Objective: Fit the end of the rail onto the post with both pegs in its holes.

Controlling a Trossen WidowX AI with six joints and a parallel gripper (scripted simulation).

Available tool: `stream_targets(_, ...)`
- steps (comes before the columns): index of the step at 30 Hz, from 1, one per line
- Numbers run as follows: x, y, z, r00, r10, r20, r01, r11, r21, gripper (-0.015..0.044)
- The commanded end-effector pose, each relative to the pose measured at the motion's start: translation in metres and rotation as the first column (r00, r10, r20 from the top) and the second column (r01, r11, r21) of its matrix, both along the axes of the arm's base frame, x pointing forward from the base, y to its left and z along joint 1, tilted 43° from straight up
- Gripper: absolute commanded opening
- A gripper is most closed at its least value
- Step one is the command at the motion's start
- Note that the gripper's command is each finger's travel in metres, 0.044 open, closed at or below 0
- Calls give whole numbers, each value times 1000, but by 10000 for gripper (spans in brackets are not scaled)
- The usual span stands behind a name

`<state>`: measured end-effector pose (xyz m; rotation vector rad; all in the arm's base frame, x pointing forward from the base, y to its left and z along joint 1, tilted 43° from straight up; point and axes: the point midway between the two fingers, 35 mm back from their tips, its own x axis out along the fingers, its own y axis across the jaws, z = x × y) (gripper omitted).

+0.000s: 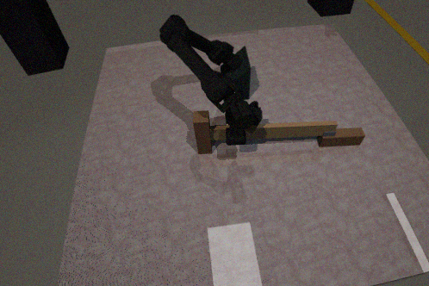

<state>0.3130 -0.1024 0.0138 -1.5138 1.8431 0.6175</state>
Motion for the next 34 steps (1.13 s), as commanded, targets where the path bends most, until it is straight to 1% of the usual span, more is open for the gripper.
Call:
stream_targets(1,0,0,0,1000,0,-2,0,1000,-1,210)
stream_targets(10,0,0,0,1000,0,-2,0,1000,-1,440)
stream_targets(16,0,2,0,1000,1,-2,-1,1000,-1,440)
stream_targets(19,7,33,1,1000,2,-4,-2,1000,-3,440)
stream_targets(21,9,42,1,1000,3,-5,-3,1000,-6,440)
stream_targets(34,9,42,1,1000,3,-5,-3,1000,-6,440)
